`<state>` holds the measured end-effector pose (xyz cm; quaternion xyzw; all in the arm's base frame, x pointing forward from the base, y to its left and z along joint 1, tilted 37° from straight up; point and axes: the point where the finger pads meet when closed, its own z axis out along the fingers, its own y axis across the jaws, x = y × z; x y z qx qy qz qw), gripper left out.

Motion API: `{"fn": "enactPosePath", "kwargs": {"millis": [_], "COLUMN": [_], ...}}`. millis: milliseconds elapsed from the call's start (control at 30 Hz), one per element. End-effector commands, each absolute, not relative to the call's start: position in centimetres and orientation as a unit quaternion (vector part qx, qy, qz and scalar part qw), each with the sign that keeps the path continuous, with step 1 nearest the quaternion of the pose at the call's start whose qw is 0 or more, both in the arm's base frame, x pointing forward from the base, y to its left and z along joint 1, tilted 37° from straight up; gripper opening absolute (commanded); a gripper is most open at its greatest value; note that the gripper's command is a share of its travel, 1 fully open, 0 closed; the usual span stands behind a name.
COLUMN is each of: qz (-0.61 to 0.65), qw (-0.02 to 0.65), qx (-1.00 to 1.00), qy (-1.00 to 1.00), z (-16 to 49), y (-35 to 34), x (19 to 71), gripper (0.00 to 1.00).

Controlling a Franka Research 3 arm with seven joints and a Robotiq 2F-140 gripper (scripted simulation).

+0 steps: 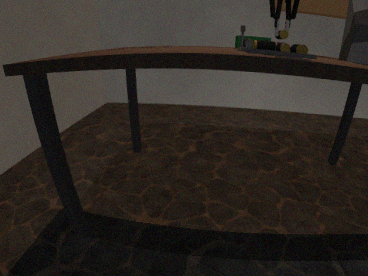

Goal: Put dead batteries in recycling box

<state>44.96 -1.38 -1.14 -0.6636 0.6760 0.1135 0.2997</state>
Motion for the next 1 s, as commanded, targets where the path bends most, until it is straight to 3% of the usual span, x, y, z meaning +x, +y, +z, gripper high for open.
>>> {"fn": "enactPosePath", "kwargs": {"millis": [0,967], "qz": [0.116,0.116], "qw": [0.298,0.298], "qx": [-0.650,-0.650], "qy": [0.689,0.689], "z": [-1.15,-1.28], "y": [-1.62,-1.89], "x": [45.10,45.30], "gripper": [0.16,0.16]}}
